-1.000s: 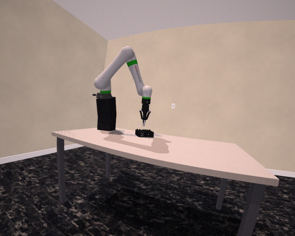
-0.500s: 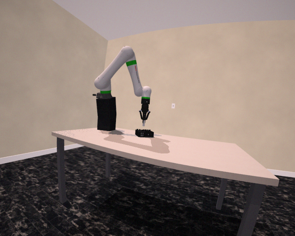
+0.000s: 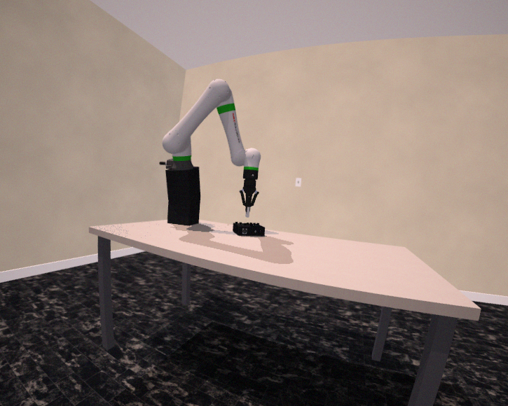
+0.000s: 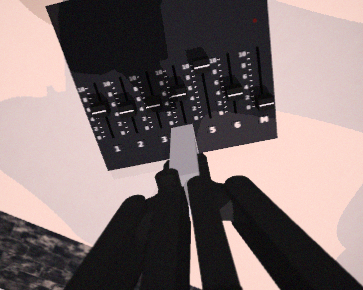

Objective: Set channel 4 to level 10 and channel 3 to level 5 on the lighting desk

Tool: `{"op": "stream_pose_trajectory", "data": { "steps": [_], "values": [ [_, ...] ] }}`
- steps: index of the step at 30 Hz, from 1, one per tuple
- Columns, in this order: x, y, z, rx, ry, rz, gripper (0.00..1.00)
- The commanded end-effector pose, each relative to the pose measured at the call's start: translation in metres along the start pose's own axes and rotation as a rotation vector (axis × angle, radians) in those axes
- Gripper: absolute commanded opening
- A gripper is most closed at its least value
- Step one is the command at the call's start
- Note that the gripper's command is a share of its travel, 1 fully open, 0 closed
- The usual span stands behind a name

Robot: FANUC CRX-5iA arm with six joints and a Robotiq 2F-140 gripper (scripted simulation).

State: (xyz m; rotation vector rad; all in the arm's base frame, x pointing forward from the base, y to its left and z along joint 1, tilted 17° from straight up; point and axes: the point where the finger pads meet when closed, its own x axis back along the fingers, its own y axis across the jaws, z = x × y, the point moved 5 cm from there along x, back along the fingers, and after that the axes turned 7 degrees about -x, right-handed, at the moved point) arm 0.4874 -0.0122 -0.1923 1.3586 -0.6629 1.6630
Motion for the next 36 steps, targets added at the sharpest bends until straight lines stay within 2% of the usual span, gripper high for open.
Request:
{"op": "stream_pose_trajectory", "data": {
  "steps": [1,36],
  "values": [
    [0.0,0.0,0.0,0.0,0.001,0.0,0.0],
    [-0.021,0.0,0.001,-0.002,0.006,-0.001,0.0]
  ]
}}
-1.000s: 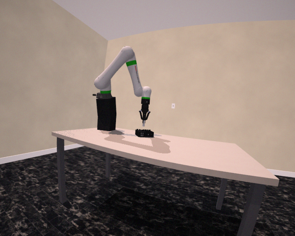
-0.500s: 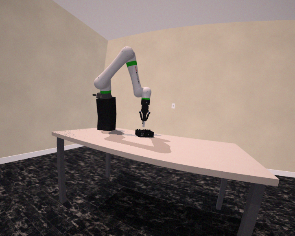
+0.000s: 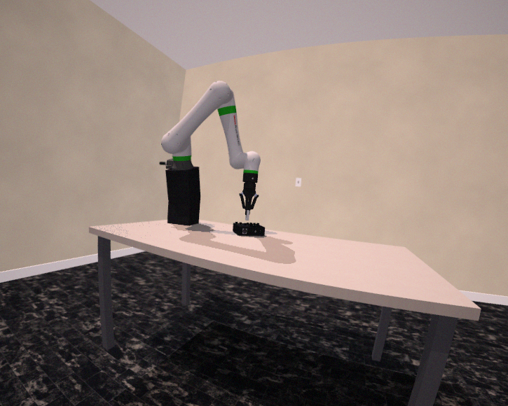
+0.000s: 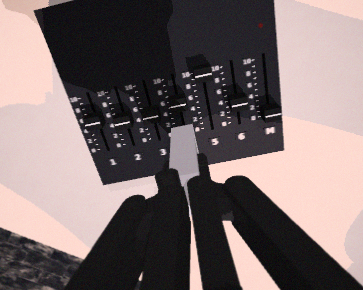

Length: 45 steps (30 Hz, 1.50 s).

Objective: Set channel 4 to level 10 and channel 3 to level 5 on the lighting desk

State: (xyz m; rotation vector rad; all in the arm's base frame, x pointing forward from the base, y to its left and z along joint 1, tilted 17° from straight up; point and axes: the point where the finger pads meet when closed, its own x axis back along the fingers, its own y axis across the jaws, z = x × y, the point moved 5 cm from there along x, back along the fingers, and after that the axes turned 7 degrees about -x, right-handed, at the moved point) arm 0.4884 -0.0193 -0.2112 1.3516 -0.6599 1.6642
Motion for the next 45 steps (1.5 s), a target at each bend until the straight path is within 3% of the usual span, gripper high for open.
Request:
{"op": "stream_pose_trajectory", "data": {
  "steps": [1,45],
  "values": [
    [-0.0016,-0.0001,0.0001,0.0,0.0,0.001,0.0],
    [-0.0054,0.0,0.0004,0.0,0.0,0.001,0.0]
  ]
}}
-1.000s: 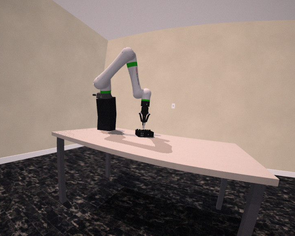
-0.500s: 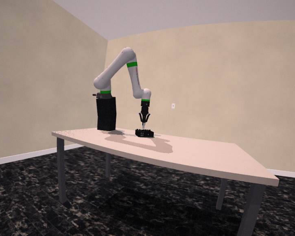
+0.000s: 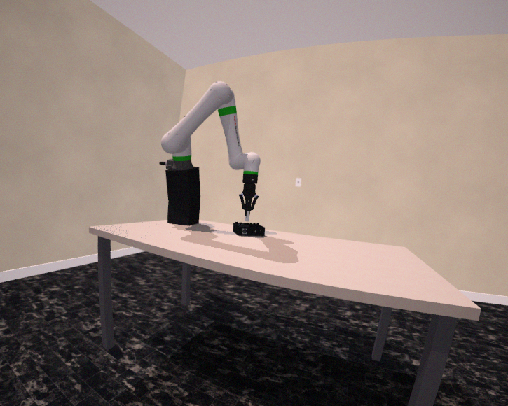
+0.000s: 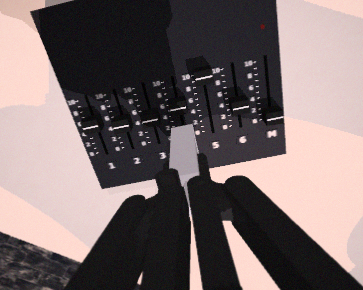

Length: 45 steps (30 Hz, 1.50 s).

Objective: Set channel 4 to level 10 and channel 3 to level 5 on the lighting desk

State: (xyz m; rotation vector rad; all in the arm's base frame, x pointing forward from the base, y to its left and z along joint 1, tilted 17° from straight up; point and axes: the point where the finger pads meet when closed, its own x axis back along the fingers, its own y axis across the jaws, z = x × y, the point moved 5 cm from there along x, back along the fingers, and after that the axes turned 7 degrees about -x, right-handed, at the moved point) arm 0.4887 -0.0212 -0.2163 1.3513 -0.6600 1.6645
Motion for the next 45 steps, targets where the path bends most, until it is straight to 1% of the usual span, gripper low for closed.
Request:
{"op": "stream_pose_trajectory", "data": {
  "steps": [1,17,32,45],
  "values": [
    [0.0,0.0,0.0,0.0,0.0,0.0,0.0],
    [-0.001,0.0,0.0,0.0,0.0,0.0,0.0],
    [-0.01,0.0,0.0,0.0,0.0,0.0,0.0],
    [-0.012,0.0,0.0,0.0,0.0,0.0,0.0]
  ]
}}
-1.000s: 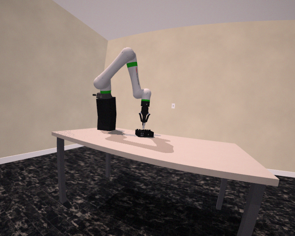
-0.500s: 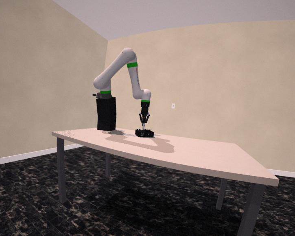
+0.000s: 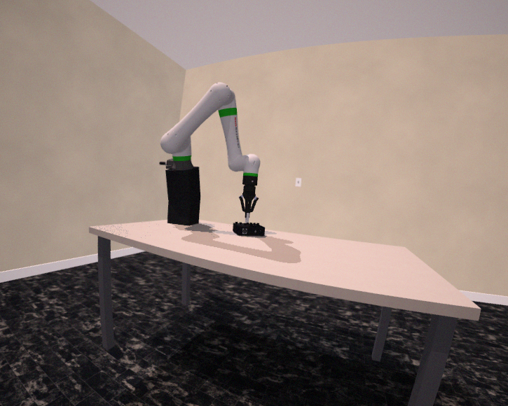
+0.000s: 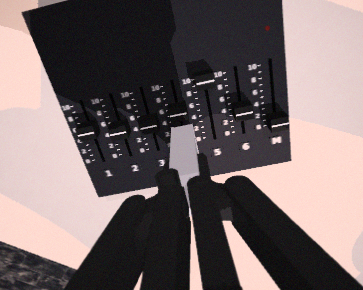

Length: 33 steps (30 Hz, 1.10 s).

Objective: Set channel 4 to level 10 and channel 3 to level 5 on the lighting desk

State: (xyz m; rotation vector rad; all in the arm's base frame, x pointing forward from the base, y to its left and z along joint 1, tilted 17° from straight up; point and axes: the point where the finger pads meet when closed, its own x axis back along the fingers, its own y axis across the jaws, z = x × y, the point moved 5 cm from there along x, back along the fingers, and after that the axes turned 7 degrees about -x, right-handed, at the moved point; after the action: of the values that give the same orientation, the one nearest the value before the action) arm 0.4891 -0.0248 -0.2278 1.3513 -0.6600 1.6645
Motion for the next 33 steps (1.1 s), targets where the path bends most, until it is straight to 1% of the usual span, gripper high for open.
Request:
{"op": "stream_pose_trajectory", "data": {
  "steps": [1,33],
  "values": [
    [0.0001,-0.0001,0.0,0.0,0.0,0.0,0.0],
    [0.0001,-0.0008,0.0055,0.0,0.0,0.0,0.0]
  ]
}}
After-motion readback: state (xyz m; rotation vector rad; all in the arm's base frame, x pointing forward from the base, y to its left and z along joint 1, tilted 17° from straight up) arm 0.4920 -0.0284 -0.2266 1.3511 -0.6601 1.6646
